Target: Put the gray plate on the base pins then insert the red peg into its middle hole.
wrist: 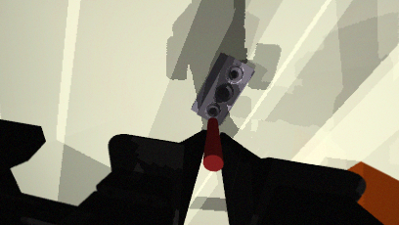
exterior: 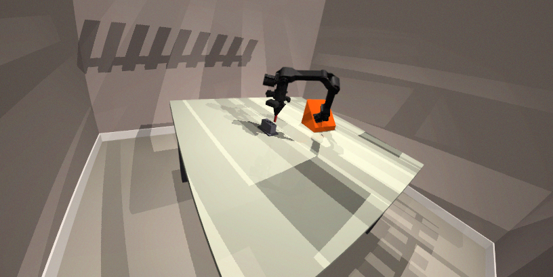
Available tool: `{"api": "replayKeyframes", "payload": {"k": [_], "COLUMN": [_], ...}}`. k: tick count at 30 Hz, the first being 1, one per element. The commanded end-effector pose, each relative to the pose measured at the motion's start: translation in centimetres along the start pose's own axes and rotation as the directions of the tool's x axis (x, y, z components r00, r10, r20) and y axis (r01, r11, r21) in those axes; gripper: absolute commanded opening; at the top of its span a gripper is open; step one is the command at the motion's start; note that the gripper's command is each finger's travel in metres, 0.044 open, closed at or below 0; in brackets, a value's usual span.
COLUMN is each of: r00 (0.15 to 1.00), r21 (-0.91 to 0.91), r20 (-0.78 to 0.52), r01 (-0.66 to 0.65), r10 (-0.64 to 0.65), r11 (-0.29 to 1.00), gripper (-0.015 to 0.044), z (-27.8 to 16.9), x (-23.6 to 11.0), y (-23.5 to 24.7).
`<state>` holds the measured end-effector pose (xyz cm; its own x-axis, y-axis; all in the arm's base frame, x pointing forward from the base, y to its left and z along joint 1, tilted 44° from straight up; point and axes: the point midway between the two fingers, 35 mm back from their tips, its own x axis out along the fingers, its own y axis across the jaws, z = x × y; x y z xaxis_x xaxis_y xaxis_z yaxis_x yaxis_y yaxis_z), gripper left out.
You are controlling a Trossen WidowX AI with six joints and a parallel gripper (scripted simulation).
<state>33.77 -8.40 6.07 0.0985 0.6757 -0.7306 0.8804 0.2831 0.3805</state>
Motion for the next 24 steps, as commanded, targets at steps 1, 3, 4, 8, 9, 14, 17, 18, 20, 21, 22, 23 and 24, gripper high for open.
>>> {"api": "replayKeyframes", "payload": {"k": [1, 3, 4, 8, 9, 14, 17, 18, 20, 21, 22, 23, 24], "r00": [1.0, 1.0, 1.0, 1.0, 1.0, 1.0, 1.0, 1.0, 1.0, 1.0, 1.0, 1.0, 1.0], "r21": [-0.004, -0.005, -0.005, -0.007, -0.007, -0.007, -0.007, -0.007, -0.007, -0.007, -0.007, -0.007, -0.007], "r20": [-0.003, -0.004, -0.005, -0.006, -0.007, -0.007, -0.007, -0.007, -0.007, -0.007, -0.007, -0.007, -0.007], "r01": [0.005, 0.005, 0.005, 0.005, 0.005, 0.005, 0.005, 0.005, 0.005, 0.005, 0.005, 0.005, 0.005], "r10": [-0.005, -0.005, -0.005, -0.005, -0.005, -0.005, -0.005, -0.005, -0.005, -0.005, -0.005, -0.005, -0.005], "r11": [1.0, 1.0, 1.0, 1.0, 1.0, 1.0, 1.0, 1.0, 1.0, 1.0, 1.0, 1.0, 1.0], "gripper": [0.0, 0.0, 0.0, 0.0, 0.0, 0.0, 0.0, 0.0, 0.0, 0.0, 0.0, 0.0, 0.0], "z": [1.3, 2.0, 2.3, 3.5, 3.8, 4.1, 4.1, 4.1, 4.1, 4.1, 4.1, 4.1, 4.0], "x": [0.2, 0.3, 0.3, 0.5, 0.5, 0.6, 0.6, 0.6, 0.6, 0.6, 0.6, 0.6, 0.6], "y": [-0.2, -0.3, -0.4, -0.7, -0.8, -0.9, -0.9, -0.9, -0.9, -0.9, -0.9, -1.0, -1.0]}}
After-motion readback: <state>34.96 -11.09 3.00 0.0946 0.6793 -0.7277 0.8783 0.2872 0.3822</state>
